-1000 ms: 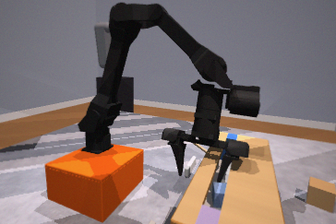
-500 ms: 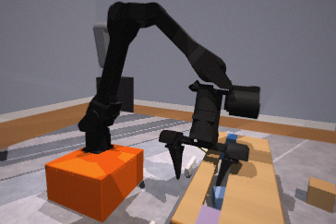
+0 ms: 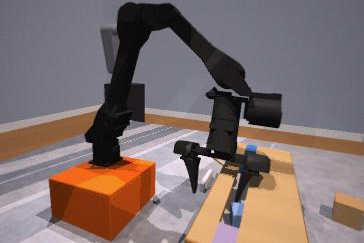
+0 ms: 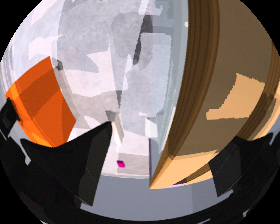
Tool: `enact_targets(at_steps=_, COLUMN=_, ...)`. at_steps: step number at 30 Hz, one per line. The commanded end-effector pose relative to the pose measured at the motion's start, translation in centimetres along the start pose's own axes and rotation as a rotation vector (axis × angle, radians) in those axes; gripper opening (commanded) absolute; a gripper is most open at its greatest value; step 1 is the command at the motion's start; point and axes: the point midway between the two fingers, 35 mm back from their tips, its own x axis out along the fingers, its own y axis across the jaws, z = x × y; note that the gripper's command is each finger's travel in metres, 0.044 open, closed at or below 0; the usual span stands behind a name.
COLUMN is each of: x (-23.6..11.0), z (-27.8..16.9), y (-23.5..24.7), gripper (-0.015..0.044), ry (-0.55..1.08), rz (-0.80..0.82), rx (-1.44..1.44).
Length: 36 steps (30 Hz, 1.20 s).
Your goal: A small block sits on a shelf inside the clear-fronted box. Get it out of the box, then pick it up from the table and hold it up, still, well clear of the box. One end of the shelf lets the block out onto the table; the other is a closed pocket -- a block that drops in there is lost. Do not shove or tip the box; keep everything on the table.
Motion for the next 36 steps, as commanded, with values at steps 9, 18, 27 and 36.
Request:
enact_targets(at_steps=9, x=0.3, z=-1.0, y=0.0, gripper=0.04, ry=0.003, rz=0.002, rx=0.004)
enact_targets(at_steps=18, x=0.6, z=-1.9, y=0.0, gripper=0.04, ry=0.003, rz=0.002, rx=0.004)
enact_targets(at_steps=27, x=0.9, z=-2.7, y=0.0, gripper=0.04, ry=0.004, rz=0.002, rx=0.004)
enact_targets(at_steps=36, x=1.2, z=-3.6, y=0.0, gripper=0.04, ry=0.005, rz=0.002, rx=0.004)
